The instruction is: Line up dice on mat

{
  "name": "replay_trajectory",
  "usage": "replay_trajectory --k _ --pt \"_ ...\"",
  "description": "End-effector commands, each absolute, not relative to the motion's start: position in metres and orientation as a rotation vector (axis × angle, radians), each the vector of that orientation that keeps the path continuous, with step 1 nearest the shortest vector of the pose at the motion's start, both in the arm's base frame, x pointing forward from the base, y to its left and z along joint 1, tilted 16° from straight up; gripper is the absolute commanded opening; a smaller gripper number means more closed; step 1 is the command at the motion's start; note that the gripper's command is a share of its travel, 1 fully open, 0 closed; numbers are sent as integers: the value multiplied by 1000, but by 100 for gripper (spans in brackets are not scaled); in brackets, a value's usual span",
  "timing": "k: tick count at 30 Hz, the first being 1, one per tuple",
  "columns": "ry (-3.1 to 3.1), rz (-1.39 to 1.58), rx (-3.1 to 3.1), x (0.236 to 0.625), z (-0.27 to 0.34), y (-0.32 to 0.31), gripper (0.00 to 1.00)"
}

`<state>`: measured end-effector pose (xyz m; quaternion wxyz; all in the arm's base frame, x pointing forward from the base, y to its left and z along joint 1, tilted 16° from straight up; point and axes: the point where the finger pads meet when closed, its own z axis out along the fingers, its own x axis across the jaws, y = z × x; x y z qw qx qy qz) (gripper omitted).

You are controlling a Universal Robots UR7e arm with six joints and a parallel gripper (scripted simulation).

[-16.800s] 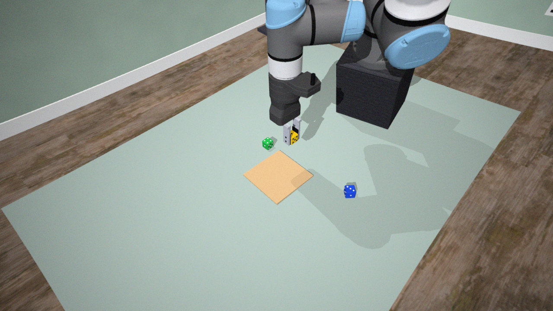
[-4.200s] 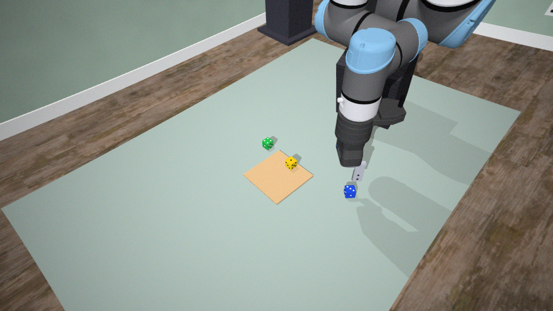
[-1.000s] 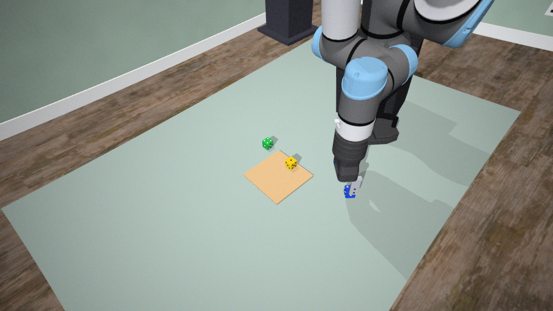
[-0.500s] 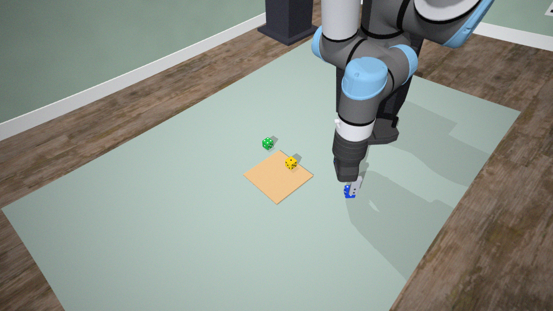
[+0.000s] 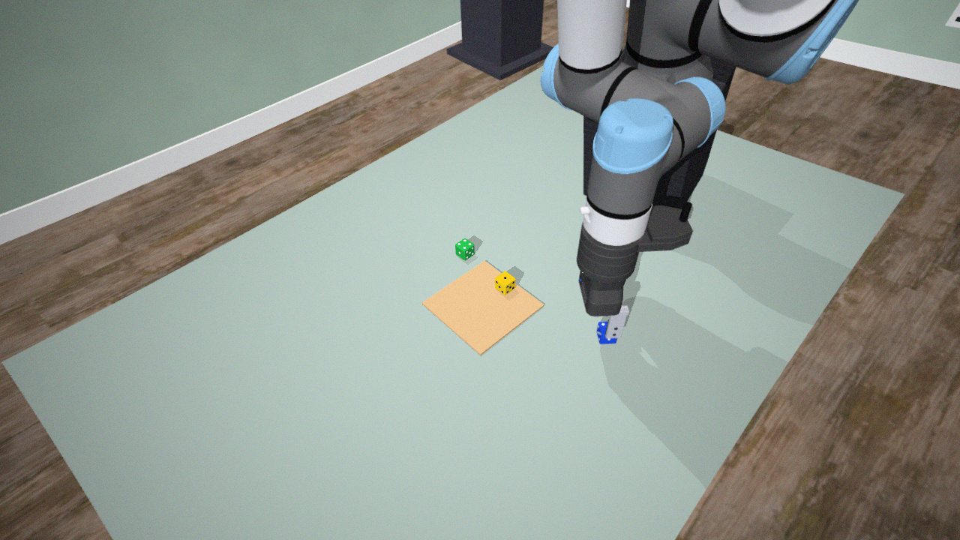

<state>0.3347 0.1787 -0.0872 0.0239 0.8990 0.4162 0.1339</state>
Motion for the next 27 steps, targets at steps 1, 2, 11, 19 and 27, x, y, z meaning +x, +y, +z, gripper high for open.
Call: replay_trajectory --k 1,2,11,19,27 --pt "1288 416 2782 335 -87 179 79" --pt "1288 416 2782 335 -87 179 79" --pt "1288 416 2782 335 -89 179 79" --pt "1288 416 2782 338 -100 180 79" --pt "1288 416 2782 341 -110 180 79"
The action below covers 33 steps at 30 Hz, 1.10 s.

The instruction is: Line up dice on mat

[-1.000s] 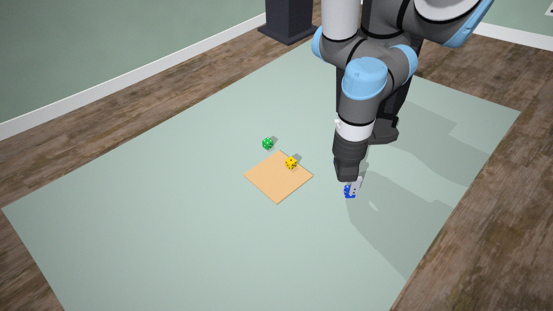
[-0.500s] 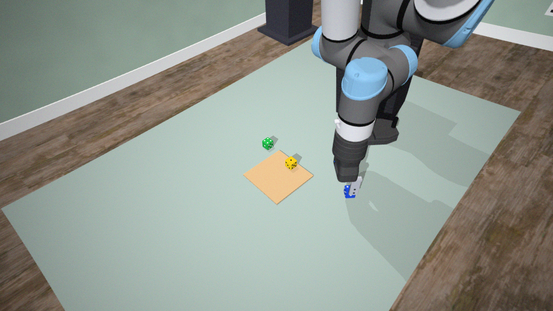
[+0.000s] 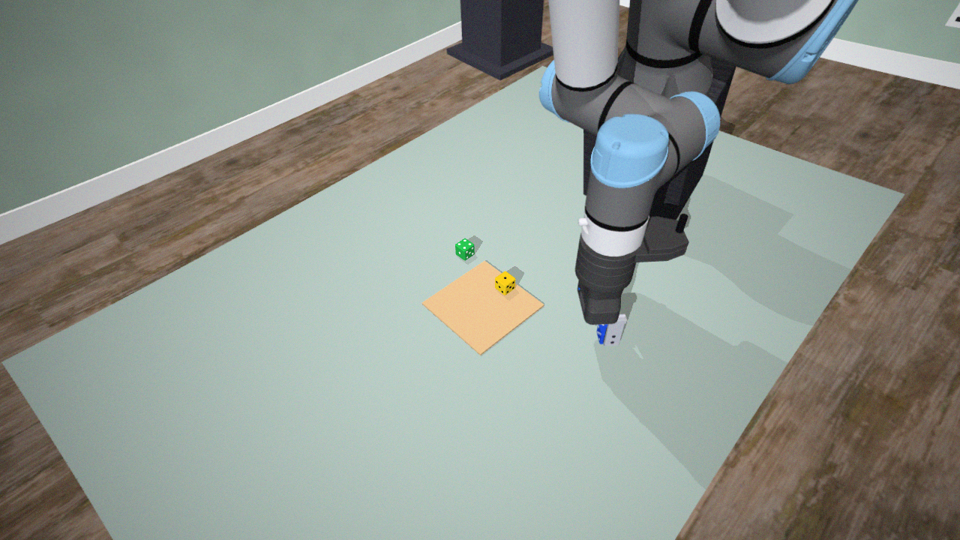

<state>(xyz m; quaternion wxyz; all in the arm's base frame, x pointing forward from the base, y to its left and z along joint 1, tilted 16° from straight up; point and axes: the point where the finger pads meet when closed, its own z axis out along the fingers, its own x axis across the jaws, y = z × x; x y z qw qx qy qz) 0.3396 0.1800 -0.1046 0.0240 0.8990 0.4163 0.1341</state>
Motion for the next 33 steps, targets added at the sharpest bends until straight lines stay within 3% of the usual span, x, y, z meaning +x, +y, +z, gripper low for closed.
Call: replay_trajectory --k 1,33 --pt "1288 416 2782 342 -112 181 79" --pt "1288 416 2782 343 -117 181 79"
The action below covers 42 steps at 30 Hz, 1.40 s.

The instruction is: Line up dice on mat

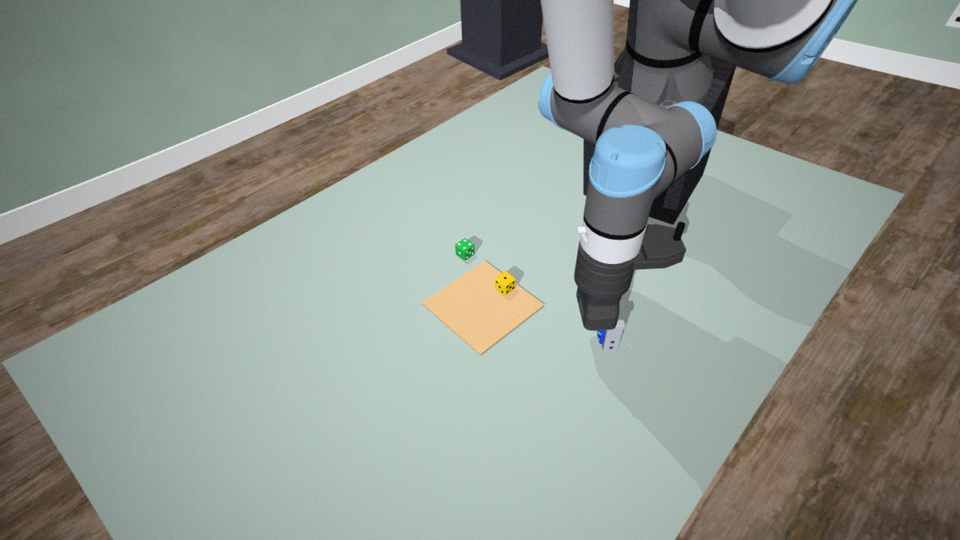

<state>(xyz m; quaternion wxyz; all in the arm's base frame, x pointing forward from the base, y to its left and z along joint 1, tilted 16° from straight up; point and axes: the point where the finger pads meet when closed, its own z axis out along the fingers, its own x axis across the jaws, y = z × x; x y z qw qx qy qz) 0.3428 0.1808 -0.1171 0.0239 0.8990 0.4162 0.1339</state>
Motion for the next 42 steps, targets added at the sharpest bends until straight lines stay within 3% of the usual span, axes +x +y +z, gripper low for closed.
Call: replay_trajectory --k 1,13,14,42 --pt "1288 416 2782 343 -117 181 79" --pt "1288 416 2782 343 -117 181 79" --pt "1288 416 2782 343 -117 181 49" --pt "1288 416 2782 343 -117 181 49"
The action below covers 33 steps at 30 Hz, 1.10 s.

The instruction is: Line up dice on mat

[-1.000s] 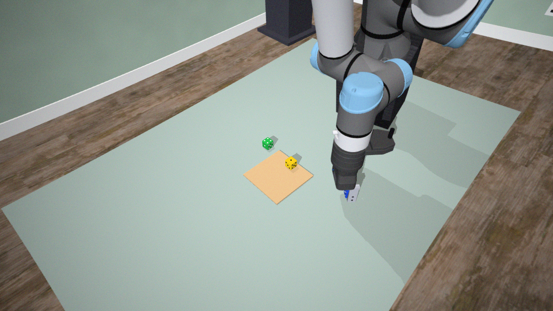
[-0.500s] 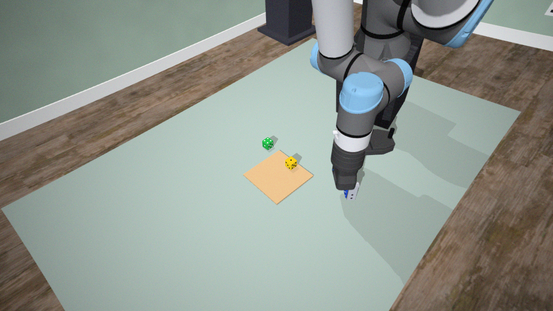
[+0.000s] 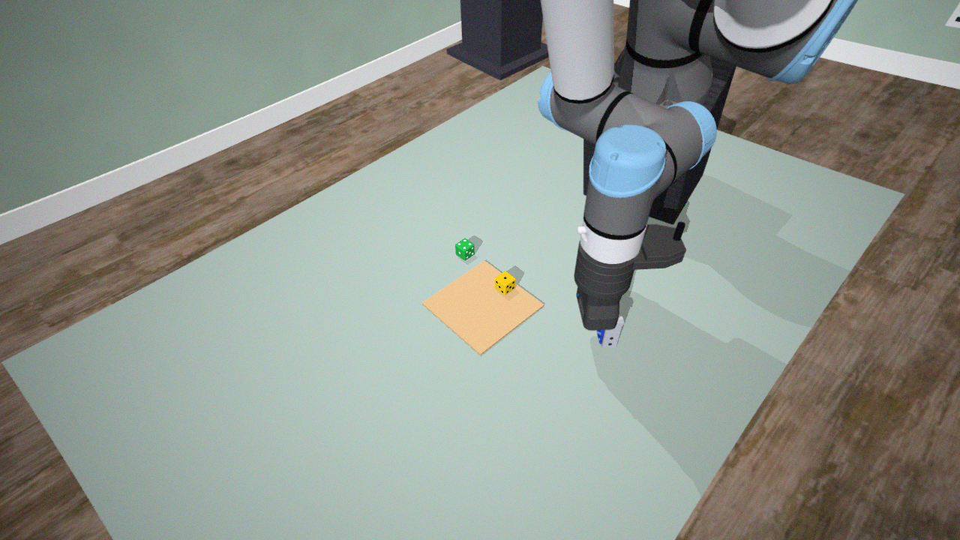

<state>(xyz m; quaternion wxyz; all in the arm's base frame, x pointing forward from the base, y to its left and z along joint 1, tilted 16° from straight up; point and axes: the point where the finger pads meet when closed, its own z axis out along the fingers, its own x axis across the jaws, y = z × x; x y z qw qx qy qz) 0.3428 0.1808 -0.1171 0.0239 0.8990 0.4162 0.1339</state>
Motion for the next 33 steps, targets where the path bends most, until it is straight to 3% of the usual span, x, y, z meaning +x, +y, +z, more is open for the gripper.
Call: replay_trajectory --k 1,33 --pt "1288 416 2782 343 -117 181 49" --pt "1288 416 2782 334 -85 179 49"
